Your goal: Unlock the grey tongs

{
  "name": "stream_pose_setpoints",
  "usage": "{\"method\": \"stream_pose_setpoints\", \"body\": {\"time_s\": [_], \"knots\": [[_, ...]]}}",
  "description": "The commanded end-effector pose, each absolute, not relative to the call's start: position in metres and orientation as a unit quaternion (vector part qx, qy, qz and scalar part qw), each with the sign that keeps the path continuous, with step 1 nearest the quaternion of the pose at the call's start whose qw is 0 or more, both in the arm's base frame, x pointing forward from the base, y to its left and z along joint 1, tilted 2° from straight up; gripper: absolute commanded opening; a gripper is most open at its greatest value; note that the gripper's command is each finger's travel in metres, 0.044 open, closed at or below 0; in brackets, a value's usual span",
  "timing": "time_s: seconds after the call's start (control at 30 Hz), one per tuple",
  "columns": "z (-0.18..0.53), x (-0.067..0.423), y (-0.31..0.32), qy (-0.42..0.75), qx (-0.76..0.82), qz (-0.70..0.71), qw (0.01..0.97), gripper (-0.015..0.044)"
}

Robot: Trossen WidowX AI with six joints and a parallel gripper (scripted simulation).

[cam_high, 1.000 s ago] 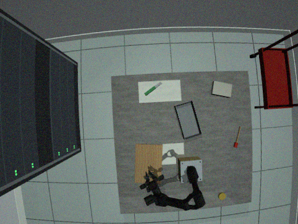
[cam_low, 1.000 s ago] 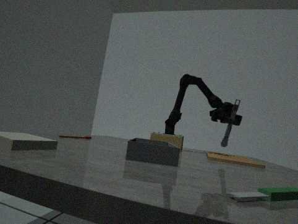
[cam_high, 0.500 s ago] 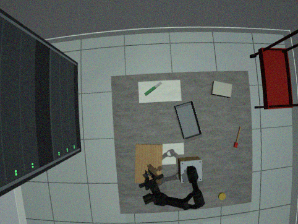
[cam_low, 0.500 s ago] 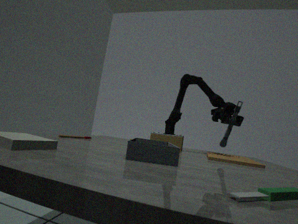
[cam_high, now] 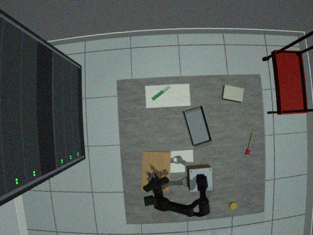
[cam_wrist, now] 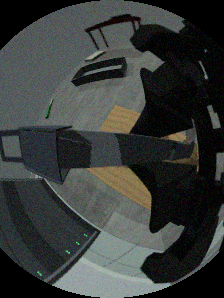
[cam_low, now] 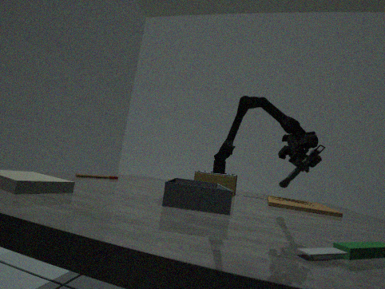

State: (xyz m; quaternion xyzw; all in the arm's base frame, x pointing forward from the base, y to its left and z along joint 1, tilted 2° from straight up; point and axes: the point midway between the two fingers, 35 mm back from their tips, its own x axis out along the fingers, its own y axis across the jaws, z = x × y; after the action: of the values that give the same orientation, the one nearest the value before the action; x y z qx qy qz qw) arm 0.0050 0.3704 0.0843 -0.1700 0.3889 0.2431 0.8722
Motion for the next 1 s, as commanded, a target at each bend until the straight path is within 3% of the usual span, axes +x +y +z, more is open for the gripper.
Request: {"method": "stream_pose_setpoints", "body": {"time_s": [0.0, 0.6, 0.97], "knots": [[0.0771, 0.0079, 0.373, 0.445, -0.188, 0.234, 0.844, -0.015], [0.0726, 0.0111, 0.3721, 0.659, -0.201, 0.206, 0.695, -0.015], [0.0732, 0.011, 0.3722, 0.667, -0.2, 0.205, 0.688, -0.015]]}}
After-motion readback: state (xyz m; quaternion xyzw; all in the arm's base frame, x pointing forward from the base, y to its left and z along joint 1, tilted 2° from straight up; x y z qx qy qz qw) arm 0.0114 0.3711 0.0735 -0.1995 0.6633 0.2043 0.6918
